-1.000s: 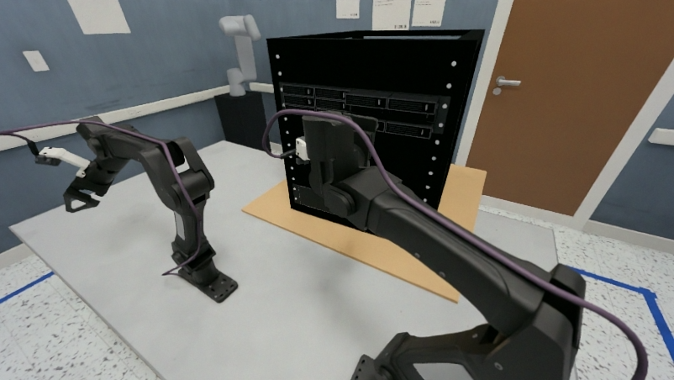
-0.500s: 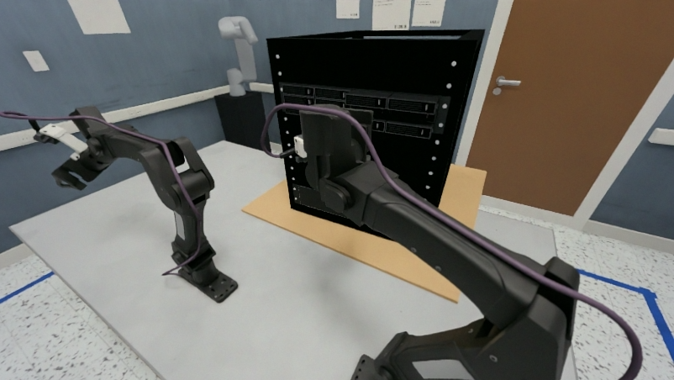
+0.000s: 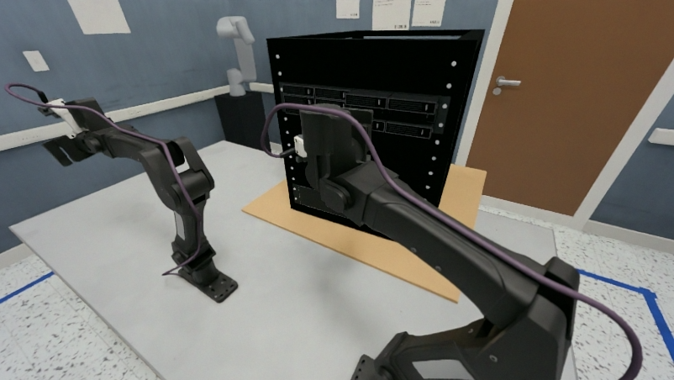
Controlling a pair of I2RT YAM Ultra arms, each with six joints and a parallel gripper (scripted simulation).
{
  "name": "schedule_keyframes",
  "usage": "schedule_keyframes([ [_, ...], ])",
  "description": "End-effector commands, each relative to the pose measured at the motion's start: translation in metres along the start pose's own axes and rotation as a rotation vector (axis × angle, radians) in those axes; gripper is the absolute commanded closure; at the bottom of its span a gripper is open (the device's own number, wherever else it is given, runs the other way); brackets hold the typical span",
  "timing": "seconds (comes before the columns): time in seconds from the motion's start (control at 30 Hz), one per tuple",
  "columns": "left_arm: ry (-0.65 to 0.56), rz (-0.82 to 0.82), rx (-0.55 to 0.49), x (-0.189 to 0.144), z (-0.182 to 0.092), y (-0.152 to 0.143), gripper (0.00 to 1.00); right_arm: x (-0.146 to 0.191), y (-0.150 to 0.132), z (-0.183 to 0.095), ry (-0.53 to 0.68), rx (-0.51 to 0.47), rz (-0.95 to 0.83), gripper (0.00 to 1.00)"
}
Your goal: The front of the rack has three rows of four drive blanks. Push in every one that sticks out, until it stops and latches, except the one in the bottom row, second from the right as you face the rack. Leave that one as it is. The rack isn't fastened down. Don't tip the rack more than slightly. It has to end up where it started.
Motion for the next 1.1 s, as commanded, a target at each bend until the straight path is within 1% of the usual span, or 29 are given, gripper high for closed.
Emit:
schedule_keyframes([
  [0.0, -0.108, 0.088, -0.152, -0.007, -0.008, 0.023, 0.0, -0.017, -0.008, 0.0, -0.027, 0.006, 0.073, 0.0],
  [0.1, -0.131, 0.115, -0.185, -0.01, -0.009, 0.027, 0.0, -0.02, -0.013, 0.005, -0.03, 0.006, 0.08, 0.0],
  [0.2, -0.135, 0.121, -0.191, -0.01, -0.009, 0.028, 0.0, -0.02, -0.015, 0.008, -0.028, 0.006, 0.075, 0.0],
  [0.37, -0.141, 0.129, -0.2, -0.011, -0.009, 0.03, 0.0, -0.019, -0.02, 0.033, -0.011, 0.006, 0.04, 0.0],
  [0.47, -0.141, 0.129, -0.2, -0.011, -0.009, 0.03, 0.0, -0.023, -0.028, 0.047, -0.011, 0.006, 0.04, 0.0],
  [0.63, -0.141, 0.129, -0.2, -0.011, -0.009, 0.03, 0.0, -0.027, -0.037, 0.063, -0.011, 0.006, 0.04, 0.0],
  [0.77, -0.141, 0.129, -0.2, -0.011, -0.009, 0.03, 0.0, -0.032, -0.044, 0.059, -0.027, 0.006, 0.058, 0.0],
  [1.07, -0.141, 0.129, -0.2, -0.011, -0.009, 0.03, 0.0, -0.033, -0.042, 0.059, -0.03, -0.001, 0.062, 0.0],
])
Point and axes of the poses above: on each arm, the point where the finger pads meet when closed, its own z axis out along the fingers, its own x axis across the jaws, y = z × x, the point moved 10 cm from there along -z, back along the fingers
